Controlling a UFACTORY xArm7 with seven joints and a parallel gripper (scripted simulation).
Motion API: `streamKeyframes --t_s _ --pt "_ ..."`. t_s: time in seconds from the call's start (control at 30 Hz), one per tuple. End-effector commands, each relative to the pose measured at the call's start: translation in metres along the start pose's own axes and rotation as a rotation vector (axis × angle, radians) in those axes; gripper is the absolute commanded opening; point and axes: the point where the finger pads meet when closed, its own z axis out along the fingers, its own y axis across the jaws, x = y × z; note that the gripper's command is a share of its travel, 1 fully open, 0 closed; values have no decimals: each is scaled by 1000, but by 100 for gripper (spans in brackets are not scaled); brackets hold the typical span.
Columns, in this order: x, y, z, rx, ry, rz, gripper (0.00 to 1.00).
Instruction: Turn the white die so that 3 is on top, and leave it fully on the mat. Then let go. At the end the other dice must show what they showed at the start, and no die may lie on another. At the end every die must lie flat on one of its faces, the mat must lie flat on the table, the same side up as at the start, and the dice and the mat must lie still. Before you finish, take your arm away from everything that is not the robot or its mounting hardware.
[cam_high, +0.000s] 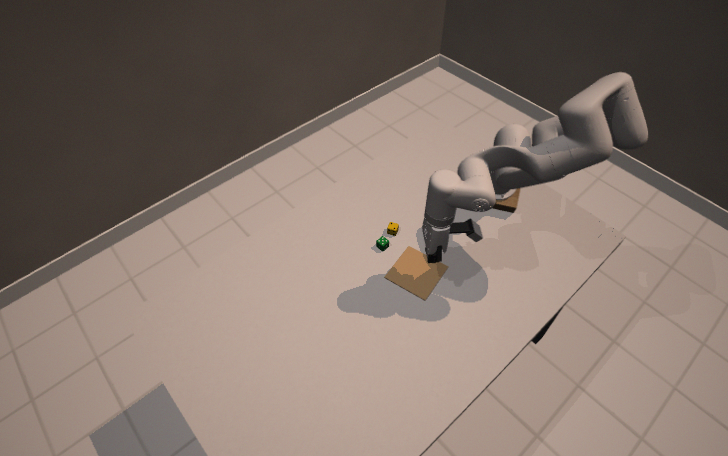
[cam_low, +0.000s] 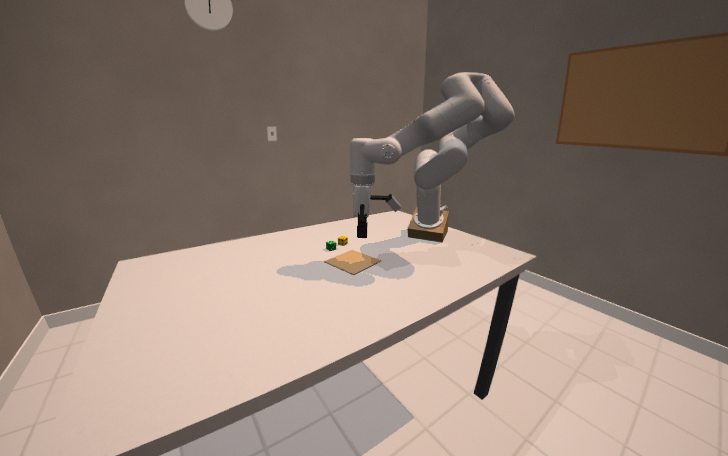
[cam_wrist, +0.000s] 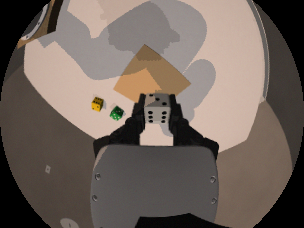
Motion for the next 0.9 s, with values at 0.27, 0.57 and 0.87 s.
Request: streamKeyframes --t_s 0.27,0.57,0.87 --pt "-15 -8 -2 2 -1 391 27" --pt "-26 -15 -3 -3 -1 685 27" --pt "-31 -19 -3 -6 0 835 27"
